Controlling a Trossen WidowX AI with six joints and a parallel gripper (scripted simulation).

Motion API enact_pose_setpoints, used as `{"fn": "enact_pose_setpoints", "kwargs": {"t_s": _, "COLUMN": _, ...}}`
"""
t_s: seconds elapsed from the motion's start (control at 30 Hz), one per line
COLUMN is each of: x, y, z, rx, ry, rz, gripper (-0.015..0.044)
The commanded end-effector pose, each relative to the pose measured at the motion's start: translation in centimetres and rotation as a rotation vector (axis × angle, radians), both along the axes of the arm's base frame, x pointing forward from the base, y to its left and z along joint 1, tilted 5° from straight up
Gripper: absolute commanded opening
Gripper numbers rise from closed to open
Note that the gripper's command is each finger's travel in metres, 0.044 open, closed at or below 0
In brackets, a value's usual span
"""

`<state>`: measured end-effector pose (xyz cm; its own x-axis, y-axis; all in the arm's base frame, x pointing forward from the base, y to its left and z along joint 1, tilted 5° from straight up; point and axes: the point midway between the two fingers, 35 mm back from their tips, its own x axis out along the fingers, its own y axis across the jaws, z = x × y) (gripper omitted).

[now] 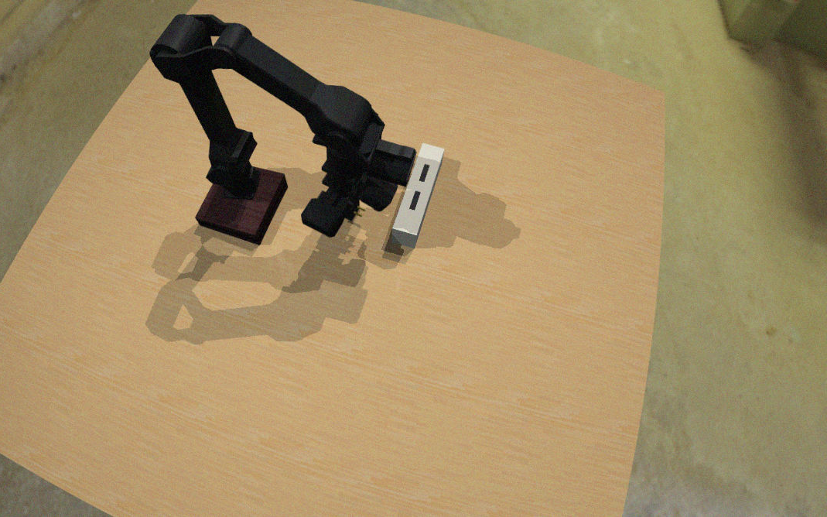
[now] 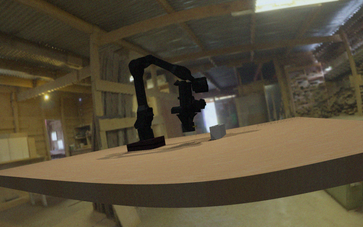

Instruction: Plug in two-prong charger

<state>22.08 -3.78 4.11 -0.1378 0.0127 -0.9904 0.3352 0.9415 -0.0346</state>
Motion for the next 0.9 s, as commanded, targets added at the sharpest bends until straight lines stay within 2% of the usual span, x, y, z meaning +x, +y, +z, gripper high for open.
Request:
{"fn": "enact_pose_setpoints", "kwargs": {"t_s": 0.0, "x": 0.3, "y": 0.6, "z": -0.2, "rx": 0.0, "ry": -0.012, "rz": 0.015, "gripper": 0.0}}
{"fn": "enact_pose_setpoints", "kwargs": {"t_s": 0.87, "x": 0.4, "y": 5.0, "z": -3.8, "rx": 0.015, "ry": -0.016, "rz": 0.141, "gripper": 0.0}}
